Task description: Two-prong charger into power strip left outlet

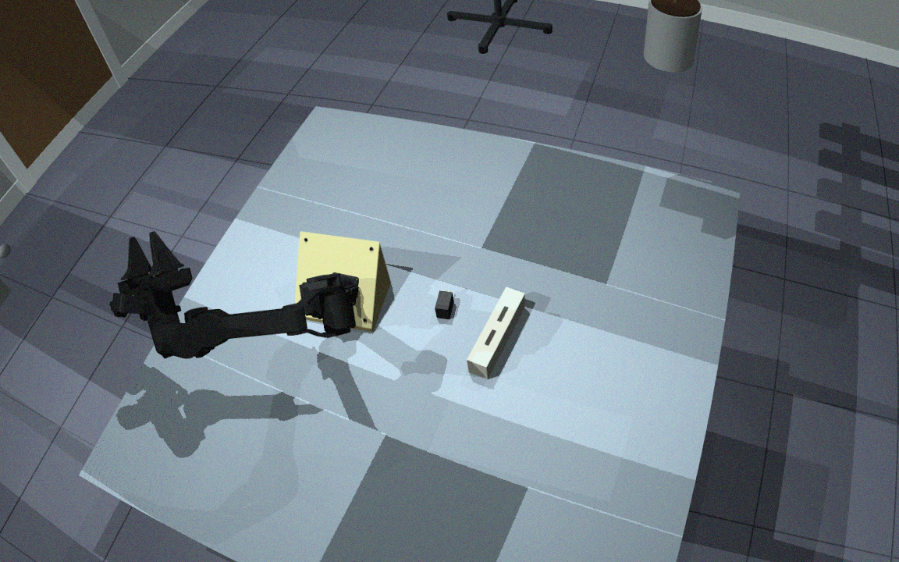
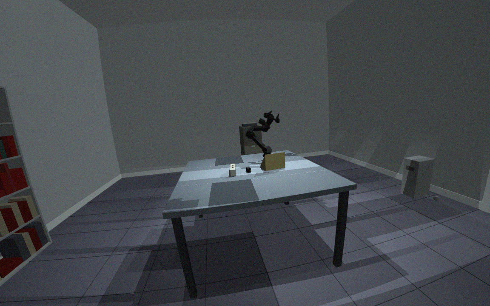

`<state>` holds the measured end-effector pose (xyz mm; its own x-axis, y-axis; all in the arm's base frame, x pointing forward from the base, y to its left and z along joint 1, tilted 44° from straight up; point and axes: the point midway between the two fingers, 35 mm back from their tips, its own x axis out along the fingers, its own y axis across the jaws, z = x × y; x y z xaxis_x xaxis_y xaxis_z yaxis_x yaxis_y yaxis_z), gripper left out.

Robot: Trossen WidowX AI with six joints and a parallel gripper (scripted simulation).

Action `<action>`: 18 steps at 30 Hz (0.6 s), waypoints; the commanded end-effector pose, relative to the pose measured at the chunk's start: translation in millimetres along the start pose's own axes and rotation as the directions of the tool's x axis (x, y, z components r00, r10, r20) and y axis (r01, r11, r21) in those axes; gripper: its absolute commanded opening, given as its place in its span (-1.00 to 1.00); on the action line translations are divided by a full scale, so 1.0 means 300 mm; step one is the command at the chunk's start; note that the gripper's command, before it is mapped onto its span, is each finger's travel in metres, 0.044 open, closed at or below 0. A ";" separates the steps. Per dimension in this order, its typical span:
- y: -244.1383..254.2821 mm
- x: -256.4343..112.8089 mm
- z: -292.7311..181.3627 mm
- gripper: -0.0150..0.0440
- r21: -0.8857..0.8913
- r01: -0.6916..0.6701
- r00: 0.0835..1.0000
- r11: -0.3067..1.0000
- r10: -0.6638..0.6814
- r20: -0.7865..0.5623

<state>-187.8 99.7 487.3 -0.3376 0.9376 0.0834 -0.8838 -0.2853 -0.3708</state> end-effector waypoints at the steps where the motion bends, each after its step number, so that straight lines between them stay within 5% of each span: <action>1: 0.001 0.000 0.000 0.95 0.000 -0.001 1.000 1.000 0.001 0.001; 18: 0.143 -0.110 0.056 1.00 -0.053 -0.190 0.974 0.980 0.195 0.118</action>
<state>-214.9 61.4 484.8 -0.5067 0.8551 0.1098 -0.8039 -0.4226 -0.4185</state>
